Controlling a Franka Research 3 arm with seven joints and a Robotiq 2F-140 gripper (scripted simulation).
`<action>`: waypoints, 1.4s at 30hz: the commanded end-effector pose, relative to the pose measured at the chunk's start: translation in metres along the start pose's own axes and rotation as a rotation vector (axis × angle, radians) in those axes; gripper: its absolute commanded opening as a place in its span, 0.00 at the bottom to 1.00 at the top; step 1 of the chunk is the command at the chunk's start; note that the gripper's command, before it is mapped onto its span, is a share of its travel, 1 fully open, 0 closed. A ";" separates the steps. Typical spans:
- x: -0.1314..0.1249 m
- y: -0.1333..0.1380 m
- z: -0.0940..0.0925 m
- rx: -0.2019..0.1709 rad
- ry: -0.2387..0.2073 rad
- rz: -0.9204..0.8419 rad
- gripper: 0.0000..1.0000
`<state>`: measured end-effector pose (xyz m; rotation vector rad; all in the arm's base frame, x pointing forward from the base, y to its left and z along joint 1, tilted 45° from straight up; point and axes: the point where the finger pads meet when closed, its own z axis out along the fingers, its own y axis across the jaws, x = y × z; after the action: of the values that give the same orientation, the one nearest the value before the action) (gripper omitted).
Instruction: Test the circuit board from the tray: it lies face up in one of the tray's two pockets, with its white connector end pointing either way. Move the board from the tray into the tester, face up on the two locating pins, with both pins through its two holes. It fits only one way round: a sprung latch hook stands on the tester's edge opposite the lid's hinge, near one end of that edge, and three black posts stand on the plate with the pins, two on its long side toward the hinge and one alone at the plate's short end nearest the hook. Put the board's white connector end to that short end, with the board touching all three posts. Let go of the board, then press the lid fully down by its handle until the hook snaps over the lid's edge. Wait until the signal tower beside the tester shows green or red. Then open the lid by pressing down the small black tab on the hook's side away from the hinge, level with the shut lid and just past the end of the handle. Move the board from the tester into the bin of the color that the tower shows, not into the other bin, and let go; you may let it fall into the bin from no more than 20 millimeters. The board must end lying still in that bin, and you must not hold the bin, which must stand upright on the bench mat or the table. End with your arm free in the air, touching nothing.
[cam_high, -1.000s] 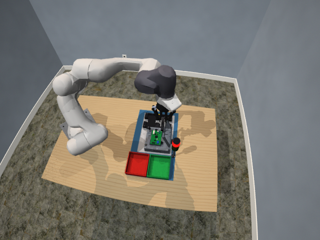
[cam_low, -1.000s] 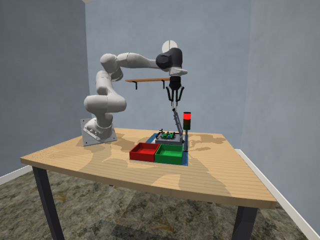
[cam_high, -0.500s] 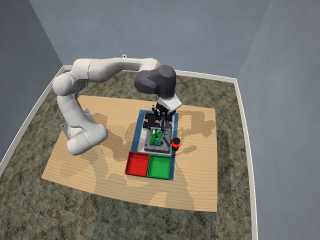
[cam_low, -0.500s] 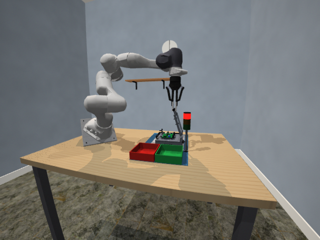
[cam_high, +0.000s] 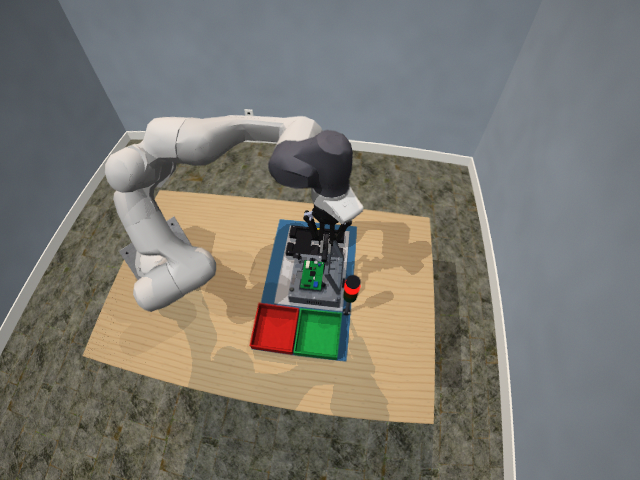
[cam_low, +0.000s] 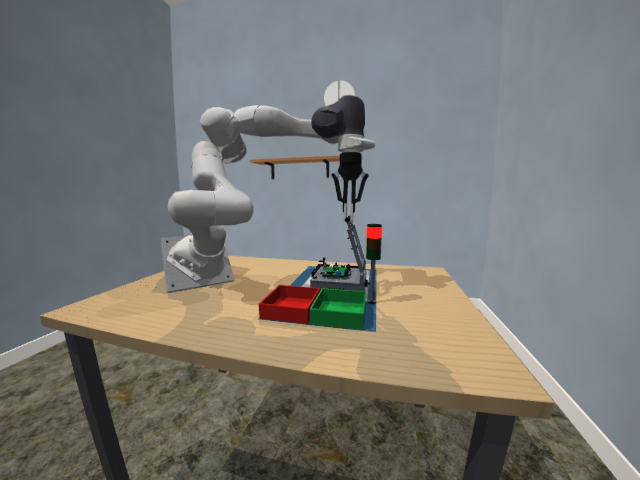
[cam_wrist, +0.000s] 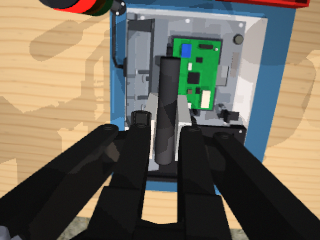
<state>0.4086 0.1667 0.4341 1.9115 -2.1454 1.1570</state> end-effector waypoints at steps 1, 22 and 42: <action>-0.001 -0.009 -0.003 0.025 -0.004 0.002 0.00; -0.001 -0.009 -0.003 0.025 -0.004 0.002 0.16; -0.001 -0.009 -0.003 0.025 -0.004 0.002 0.16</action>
<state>0.4118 0.1683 0.4370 1.9178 -2.1442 1.1725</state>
